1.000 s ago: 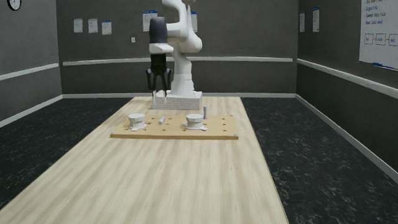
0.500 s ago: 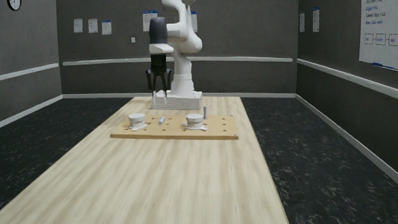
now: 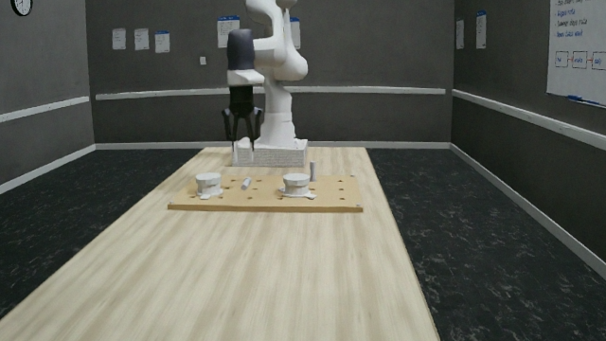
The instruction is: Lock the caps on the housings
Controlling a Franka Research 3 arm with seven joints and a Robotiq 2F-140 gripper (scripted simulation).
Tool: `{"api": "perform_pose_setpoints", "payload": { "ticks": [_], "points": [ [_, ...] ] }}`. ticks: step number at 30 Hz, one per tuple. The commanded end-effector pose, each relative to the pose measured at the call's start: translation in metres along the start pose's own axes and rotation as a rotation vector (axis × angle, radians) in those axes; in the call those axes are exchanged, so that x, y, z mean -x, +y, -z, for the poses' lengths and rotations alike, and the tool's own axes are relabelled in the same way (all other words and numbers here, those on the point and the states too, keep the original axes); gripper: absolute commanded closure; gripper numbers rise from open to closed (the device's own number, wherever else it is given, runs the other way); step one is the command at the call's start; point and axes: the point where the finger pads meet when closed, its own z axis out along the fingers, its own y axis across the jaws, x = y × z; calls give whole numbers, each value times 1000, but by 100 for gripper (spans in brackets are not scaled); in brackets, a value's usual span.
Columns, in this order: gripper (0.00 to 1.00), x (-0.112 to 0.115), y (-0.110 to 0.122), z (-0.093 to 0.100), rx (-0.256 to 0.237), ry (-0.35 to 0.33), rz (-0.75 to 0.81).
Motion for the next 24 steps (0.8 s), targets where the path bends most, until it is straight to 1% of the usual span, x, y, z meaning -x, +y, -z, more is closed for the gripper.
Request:
{"api": "perform_pose_setpoints", "payload": {
  "ticks": [1, 12, 14, 24],
  "points": [
    [64, -1, 1, -5, 2, 3, 0],
    [64, -1, 1, -22, 2, 3, 0],
    [64, -1, 1, -22, 2, 3, 0],
    [64, -1, 1, -40, 2, 3, 0]
  ]
}}
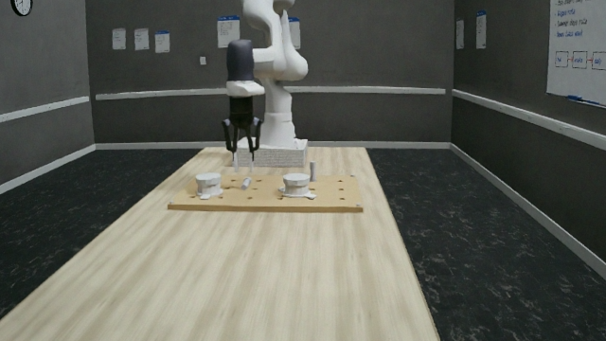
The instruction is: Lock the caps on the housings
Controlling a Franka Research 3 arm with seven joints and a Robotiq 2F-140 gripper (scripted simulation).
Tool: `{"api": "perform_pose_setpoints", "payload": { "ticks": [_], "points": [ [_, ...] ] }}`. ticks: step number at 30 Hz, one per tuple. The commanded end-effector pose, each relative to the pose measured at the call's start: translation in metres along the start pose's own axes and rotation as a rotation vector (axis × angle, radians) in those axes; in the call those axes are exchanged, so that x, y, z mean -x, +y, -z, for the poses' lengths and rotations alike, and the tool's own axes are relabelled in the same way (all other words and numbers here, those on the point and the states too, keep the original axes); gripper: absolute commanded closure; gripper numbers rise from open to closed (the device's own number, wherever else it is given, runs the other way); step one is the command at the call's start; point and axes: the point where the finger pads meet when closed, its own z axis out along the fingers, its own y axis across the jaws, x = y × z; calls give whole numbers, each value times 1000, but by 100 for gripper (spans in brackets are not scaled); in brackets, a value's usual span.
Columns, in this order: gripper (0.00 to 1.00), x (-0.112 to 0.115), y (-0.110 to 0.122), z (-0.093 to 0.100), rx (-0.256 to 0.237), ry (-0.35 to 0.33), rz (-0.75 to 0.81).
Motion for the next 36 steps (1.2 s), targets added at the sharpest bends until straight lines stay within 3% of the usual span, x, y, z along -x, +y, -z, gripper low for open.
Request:
{"api": "perform_pose_setpoints", "payload": {
  "ticks": [1, 36],
  "points": [
    [64, -3, 0, -7, 3, 9, -7],
    [64, -4, 1, -52, 3, 9, -7]
  ]
}}
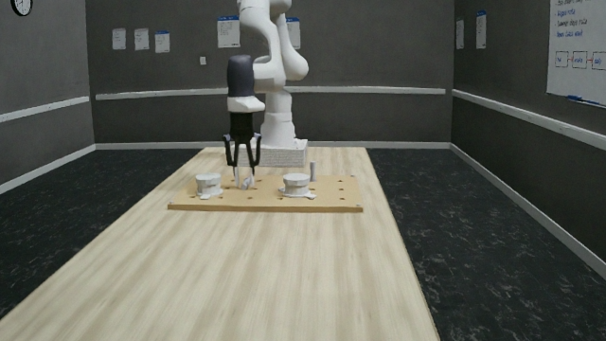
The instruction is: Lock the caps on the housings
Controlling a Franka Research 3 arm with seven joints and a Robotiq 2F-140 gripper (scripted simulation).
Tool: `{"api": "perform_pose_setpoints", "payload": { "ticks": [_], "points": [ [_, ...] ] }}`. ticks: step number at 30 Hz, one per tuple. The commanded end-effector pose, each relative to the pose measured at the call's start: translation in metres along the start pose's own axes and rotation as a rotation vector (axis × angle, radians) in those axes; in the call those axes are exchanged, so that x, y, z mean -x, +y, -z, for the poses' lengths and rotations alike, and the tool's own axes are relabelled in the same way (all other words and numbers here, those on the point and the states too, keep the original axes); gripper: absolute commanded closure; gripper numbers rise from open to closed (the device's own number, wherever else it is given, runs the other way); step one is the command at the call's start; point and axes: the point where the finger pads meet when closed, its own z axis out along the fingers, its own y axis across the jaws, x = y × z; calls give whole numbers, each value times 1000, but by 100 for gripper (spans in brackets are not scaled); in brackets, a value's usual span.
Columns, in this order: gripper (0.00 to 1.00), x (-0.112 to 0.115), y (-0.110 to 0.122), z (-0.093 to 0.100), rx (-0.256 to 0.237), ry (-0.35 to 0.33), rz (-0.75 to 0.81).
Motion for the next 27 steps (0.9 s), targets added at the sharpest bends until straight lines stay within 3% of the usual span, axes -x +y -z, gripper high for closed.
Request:
{"api": "perform_pose_setpoints", "payload": {
  "ticks": [1, 27],
  "points": [
    [64, -4, 0, -2, 3, 9, -6],
    [64, -4, 0, -9, 3, 9, -6]
  ]
}}
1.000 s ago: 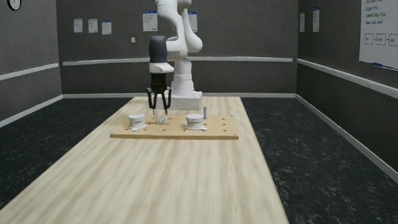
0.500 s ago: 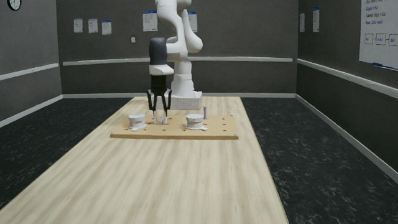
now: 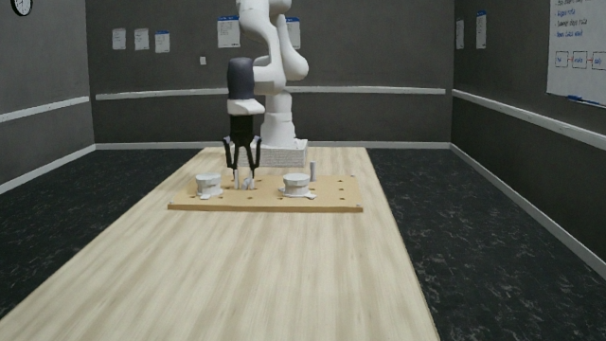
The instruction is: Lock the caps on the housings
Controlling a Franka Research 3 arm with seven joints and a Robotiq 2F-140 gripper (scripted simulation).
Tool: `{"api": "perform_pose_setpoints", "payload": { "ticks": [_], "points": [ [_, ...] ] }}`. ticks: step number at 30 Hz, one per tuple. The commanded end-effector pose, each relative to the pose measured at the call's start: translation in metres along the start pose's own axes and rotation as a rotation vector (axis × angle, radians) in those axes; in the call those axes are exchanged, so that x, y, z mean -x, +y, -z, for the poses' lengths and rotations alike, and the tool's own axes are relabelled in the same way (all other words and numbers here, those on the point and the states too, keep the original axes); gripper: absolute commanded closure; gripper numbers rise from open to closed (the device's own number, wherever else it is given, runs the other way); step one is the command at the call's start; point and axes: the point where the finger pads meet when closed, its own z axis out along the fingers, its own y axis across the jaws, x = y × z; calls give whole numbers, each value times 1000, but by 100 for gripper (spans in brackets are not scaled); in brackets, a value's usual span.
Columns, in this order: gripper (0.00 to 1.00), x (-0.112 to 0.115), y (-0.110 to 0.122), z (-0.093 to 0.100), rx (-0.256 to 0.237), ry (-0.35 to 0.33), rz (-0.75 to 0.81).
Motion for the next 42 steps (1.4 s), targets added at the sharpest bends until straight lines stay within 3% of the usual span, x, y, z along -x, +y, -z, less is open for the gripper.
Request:
{"api": "perform_pose_setpoints", "payload": {
  "ticks": [1, 34, 35, 42],
  "points": [
    [64, -2, 0, 0, 1, 4, -3],
    [64, -2, 0, 0, 1, 4, -3],
    [90, -2, 0, 0, 1, 4, -3],
    [90, -2, 0, 0, 1, 4, -3]
  ]
}}
